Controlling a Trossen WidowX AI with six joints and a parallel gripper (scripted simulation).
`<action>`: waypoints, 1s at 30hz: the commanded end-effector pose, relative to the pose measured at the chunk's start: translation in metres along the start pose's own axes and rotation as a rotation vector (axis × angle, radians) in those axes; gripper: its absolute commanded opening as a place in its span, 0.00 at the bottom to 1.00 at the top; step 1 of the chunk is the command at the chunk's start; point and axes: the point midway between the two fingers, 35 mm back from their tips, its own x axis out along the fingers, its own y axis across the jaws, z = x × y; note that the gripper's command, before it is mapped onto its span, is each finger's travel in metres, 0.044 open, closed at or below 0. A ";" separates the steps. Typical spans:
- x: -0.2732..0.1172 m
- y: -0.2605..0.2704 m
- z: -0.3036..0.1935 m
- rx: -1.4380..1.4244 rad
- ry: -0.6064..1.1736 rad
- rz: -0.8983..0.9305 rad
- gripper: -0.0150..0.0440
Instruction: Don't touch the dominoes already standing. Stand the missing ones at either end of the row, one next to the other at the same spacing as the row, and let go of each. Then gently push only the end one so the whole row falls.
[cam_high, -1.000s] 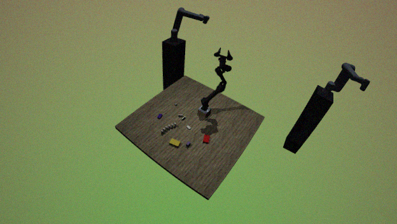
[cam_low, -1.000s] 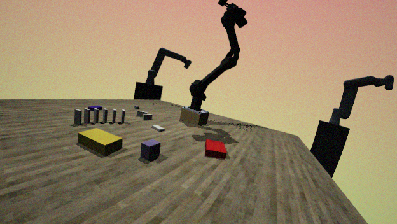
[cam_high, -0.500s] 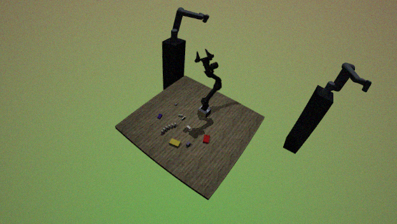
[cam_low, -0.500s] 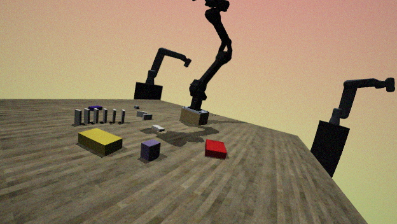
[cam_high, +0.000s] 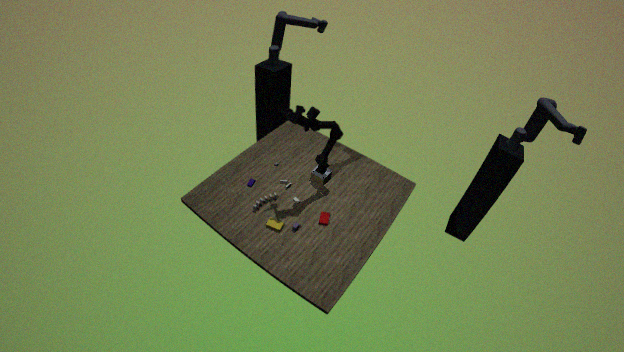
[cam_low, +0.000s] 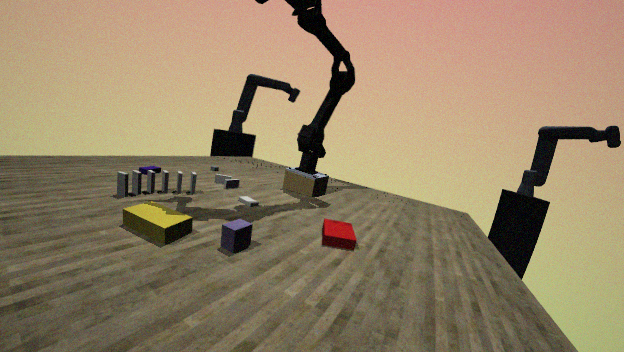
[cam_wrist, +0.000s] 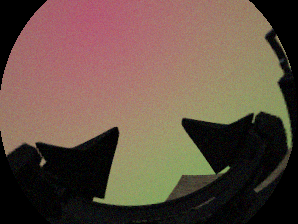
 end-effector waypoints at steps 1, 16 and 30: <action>0.002 0.004 -0.062 -0.179 0.174 0.039 1.00; -0.082 0.013 -0.299 -0.890 0.859 0.483 1.00; -0.266 -0.040 -0.426 -1.368 1.411 1.320 1.00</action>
